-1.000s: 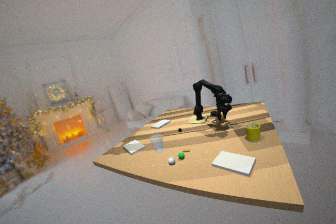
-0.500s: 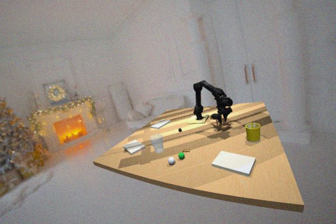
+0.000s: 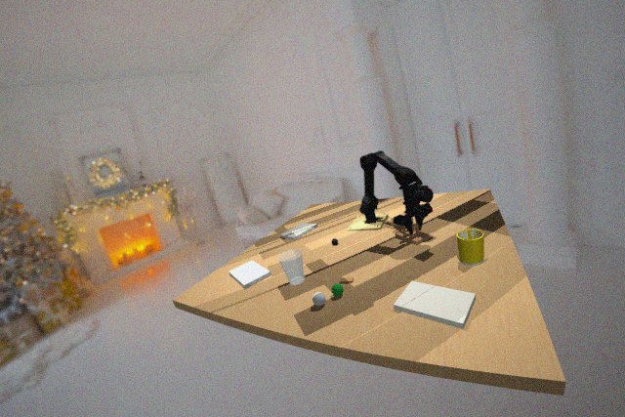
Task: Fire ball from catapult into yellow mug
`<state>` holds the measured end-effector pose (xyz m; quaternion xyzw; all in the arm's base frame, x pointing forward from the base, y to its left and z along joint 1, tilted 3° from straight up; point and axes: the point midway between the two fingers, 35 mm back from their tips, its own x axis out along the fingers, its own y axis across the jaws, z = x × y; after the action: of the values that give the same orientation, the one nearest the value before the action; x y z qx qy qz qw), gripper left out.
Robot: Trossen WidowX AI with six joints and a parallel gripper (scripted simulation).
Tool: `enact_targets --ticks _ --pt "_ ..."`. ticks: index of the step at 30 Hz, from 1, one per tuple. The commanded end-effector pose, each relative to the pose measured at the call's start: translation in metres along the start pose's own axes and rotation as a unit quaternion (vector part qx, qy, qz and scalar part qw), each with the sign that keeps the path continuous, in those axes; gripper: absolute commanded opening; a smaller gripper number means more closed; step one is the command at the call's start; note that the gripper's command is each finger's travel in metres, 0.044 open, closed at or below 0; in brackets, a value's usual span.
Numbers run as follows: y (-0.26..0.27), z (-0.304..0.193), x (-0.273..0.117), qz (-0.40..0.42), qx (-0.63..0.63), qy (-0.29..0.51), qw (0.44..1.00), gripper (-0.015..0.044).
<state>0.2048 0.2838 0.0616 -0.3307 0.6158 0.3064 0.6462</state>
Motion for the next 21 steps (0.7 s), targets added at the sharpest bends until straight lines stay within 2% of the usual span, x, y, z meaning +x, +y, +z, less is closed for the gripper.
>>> enact_targets --ticks 1,16,18,21 --pt "0.000 0.000 -0.001 0.000 0.000 -0.001 1.000 0.0000" --pt "0.000 0.001 -0.003 0.000 0.000 -0.001 1.000 0.0394" --pt "0.000 0.003 -0.022 0.000 0.000 -0.001 1.000 0.0440" --pt "0.001 0.004 -0.065 0.001 0.000 0.000 1.000 0.0440"
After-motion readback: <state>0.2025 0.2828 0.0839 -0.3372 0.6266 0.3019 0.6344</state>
